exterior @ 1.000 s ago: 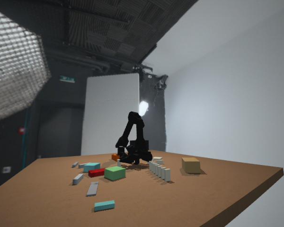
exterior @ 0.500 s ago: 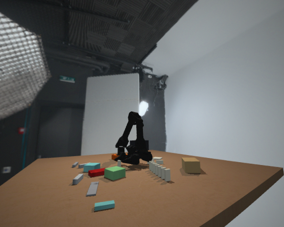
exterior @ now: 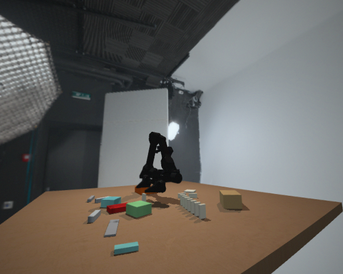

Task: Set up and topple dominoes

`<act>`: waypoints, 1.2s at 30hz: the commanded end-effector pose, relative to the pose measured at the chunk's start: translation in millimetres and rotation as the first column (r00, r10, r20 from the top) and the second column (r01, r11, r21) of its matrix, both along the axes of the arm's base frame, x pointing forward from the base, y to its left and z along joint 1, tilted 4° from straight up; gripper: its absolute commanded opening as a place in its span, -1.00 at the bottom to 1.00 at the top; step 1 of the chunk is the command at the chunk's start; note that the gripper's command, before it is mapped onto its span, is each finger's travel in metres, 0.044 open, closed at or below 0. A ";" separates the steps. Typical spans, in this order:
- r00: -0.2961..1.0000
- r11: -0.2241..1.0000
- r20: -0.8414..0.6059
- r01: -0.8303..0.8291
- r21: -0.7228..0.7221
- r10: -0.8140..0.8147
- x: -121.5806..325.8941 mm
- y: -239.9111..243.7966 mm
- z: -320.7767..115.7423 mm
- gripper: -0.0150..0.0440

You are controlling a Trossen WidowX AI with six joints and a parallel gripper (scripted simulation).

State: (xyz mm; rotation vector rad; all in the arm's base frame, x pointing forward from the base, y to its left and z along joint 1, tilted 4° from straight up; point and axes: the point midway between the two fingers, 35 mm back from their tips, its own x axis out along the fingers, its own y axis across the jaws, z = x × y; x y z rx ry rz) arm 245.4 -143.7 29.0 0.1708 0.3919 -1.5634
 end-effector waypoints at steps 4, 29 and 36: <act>0.986 0.800 -0.138 0.155 0.579 -0.092 1.4 -21.3 1.2 1.00; 0.998 0.320 0.010 0.011 0.947 -0.065 4.3 -16.3 10.4 1.00; 0.998 0.320 0.010 0.012 0.947 -0.065 2.4 -14.2 -9.3 1.00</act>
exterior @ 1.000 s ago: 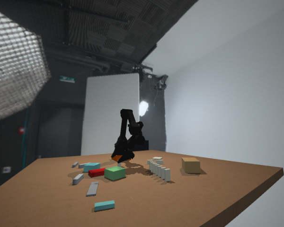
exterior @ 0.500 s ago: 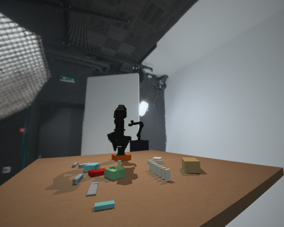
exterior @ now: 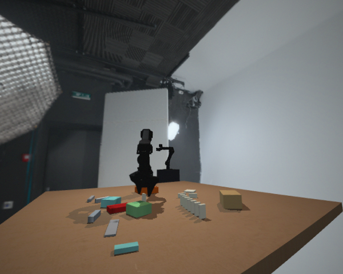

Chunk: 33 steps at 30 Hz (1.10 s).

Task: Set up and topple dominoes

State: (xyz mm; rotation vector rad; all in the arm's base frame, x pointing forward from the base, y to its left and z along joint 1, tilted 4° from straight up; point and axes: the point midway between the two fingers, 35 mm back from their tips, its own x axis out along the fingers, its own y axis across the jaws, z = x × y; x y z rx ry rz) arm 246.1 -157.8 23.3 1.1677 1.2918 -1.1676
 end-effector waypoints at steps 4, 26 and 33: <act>1.000 1.000 0.010 -0.003 -0.002 0.003 1.4 0.0 -9.1 1.00; 1.000 1.000 0.010 -0.003 -0.002 0.003 0.8 0.5 -18.2 -0.13; 1.000 1.000 0.010 -0.003 -0.002 0.003 0.8 0.5 -18.2 -0.13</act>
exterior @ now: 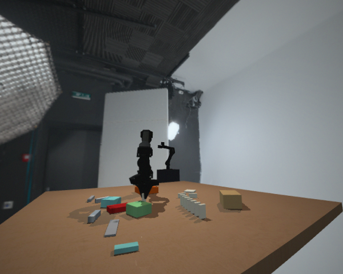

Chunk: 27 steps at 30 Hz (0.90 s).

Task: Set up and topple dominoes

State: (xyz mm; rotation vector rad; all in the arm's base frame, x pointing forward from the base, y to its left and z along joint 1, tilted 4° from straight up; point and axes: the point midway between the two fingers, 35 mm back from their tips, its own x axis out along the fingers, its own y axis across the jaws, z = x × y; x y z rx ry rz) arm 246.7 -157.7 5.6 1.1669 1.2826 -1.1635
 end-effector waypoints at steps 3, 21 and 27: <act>1.000 1.000 0.002 -0.001 0.002 0.001 4.8 -2.9 19.9 -0.13; 0.909 0.909 0.022 -0.416 0.009 0.416 65.6 40.3 140.1 -0.13; 0.556 0.556 0.053 -0.831 0.008 0.830 128.4 126.0 139.7 -0.13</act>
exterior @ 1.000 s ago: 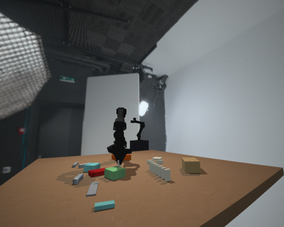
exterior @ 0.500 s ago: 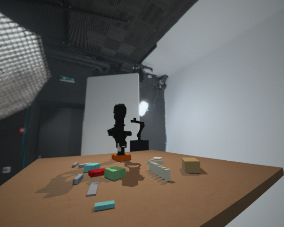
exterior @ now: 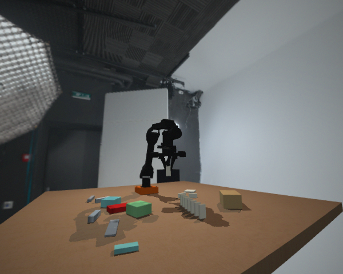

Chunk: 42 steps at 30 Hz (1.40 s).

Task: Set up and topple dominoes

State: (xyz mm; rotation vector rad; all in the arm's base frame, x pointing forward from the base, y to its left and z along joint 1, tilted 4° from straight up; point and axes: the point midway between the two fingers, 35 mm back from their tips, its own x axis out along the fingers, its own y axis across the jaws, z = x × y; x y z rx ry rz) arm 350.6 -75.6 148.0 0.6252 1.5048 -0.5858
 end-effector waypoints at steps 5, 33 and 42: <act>0.949 0.949 0.006 -0.316 0.015 0.316 30.5 56.7 -3.1 -0.13; 0.949 0.949 0.007 -0.316 0.016 0.316 31.7 61.4 -118.9 -0.13; 0.949 0.949 0.006 -0.316 0.016 0.316 28.2 62.3 -134.0 -0.13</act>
